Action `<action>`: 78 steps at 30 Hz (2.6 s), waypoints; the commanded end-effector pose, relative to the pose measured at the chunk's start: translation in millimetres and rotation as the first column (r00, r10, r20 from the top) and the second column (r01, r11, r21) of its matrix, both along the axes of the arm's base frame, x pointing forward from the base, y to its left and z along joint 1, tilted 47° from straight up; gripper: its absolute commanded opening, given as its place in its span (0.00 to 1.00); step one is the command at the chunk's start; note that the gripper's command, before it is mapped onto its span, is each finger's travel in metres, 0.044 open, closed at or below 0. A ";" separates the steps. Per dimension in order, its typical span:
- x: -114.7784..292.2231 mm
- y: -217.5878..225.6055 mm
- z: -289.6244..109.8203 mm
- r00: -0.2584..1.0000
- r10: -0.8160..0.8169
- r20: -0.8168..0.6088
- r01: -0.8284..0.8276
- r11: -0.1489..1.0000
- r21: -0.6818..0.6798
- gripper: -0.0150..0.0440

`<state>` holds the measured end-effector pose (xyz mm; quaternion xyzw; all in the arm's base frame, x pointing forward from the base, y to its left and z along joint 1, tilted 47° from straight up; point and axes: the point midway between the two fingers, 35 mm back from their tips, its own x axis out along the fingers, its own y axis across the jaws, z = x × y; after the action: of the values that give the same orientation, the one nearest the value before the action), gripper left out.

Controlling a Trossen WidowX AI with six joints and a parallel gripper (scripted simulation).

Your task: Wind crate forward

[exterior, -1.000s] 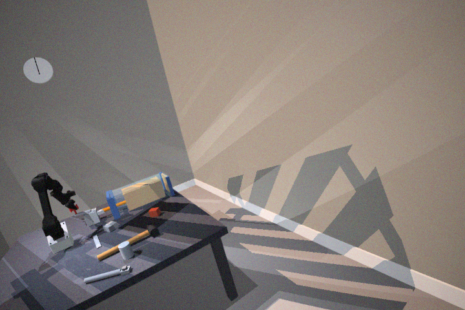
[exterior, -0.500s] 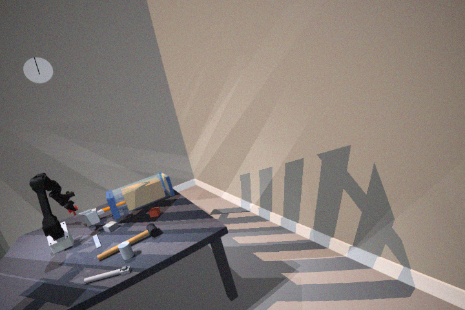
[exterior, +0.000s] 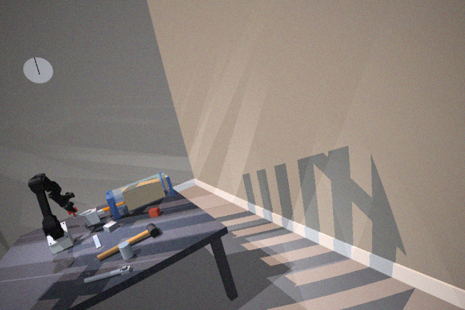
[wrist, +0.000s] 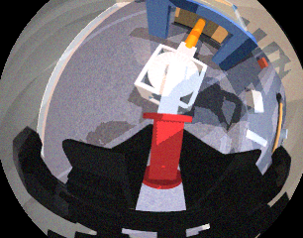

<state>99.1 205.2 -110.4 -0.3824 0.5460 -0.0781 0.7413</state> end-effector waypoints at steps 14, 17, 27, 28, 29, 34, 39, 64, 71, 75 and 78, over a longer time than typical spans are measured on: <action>15.4 -28.5 23.3 1.000 0.004 0.007 -0.004 1.000 -0.030 0.25; 18.6 -31.6 26.3 1.000 0.004 0.007 -0.004 1.000 -0.031 0.25; 29.6 -40.4 34.9 1.000 0.004 0.008 -0.004 0.999 -0.032 0.25; 30.5 -41.0 35.6 1.000 0.004 0.008 -0.004 0.999 -0.032 0.25; 32.0 -42.0 36.5 1.000 0.004 0.008 -0.004 0.999 -0.032 0.25; 38.1 -45.6 40.1 1.000 0.004 0.009 -0.004 0.999 -0.033 0.25; 45.2 -49.1 43.6 1.000 0.004 0.009 -0.004 0.999 -0.033 0.25; 83.2 -59.9 54.3 1.000 0.004 0.012 -0.004 0.999 -0.035 0.25; 95.1 -60.9 55.3 1.000 0.004 0.013 -0.004 0.999 -0.036 0.25; 101.7 -61.1 55.5 1.000 0.004 0.013 -0.004 0.999 -0.036 0.25; 106.2 -61.0 55.5 1.000 0.004 0.014 -0.004 0.999 -0.036 0.25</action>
<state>194.2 144.9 -54.1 -0.4037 0.5423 -0.0821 0.7323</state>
